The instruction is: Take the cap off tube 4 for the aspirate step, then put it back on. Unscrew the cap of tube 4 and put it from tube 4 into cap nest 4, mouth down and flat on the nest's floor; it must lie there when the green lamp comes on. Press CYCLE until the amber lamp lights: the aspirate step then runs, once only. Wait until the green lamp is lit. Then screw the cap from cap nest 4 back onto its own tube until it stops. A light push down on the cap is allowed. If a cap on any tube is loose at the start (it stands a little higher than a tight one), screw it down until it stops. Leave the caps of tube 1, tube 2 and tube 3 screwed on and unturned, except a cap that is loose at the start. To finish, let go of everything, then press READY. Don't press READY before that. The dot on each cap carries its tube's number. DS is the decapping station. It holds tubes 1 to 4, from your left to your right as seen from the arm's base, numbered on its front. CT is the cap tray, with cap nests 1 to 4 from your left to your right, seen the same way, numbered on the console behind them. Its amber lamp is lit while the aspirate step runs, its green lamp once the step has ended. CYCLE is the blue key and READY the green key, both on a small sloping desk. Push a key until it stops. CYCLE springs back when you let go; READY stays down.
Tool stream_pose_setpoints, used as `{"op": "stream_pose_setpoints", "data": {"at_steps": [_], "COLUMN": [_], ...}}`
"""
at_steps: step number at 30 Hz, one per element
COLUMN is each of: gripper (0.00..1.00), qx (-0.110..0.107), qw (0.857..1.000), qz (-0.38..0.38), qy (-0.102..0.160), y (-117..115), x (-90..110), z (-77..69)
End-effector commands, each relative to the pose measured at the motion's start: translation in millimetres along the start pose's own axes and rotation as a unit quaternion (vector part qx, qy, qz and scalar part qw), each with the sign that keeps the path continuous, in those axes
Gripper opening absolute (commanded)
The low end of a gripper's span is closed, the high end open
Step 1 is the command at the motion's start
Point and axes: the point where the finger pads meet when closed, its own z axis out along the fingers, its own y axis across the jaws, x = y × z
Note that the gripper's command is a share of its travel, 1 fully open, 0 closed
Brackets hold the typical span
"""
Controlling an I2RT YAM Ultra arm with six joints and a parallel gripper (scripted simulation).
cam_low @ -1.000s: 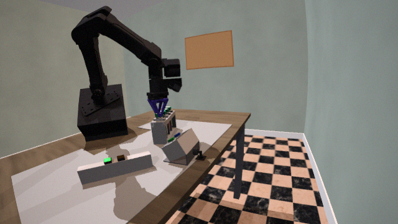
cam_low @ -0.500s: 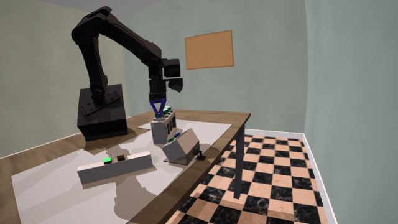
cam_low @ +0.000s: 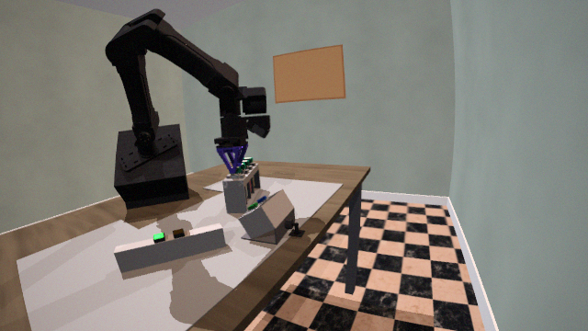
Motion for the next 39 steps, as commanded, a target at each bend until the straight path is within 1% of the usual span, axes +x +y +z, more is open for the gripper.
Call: {"op": "stream_pose_setpoints", "data": {"at_steps": [1,5,6,18,21,25,27,30,33,36,39], "gripper": [0.00,0.00,0.49,0.49,0.49,0.49,0.49,0.49,0.49,0.49,0.49], "qx": [-0.004,-0.004,-0.004,-0.004,-0.004,-0.003,-0.003,-0.003,-0.003,-0.002,-0.002], "qw": [0.999,0.999,0.999,0.999,1.000,0.996,0.996,0.989,0.978,0.964,0.946], "qz": [0.051,0.051,0.051,0.051,-0.009,-0.089,-0.089,-0.148,-0.207,-0.266,-0.323], "qy": [-0.006,-0.006,-0.006,-0.006,-0.006,-0.007,-0.007,-0.007,-0.007,-0.007,-0.007], "y": [1.8,1.8,1.8,1.8,1.8,1.8,1.8,1.8,1.9,1.8,1.5], "x": [-3.1,-3.1,-3.1,-3.1,-3.1,-3.1,-3.1,-3.1,-3.1,-3.1,-3.1], "z": [-1.3,-1.3,-1.0,-1.0,-2.0,-2.1,-2.1,-2.0,-2.1,-2.1,-2.1]}}
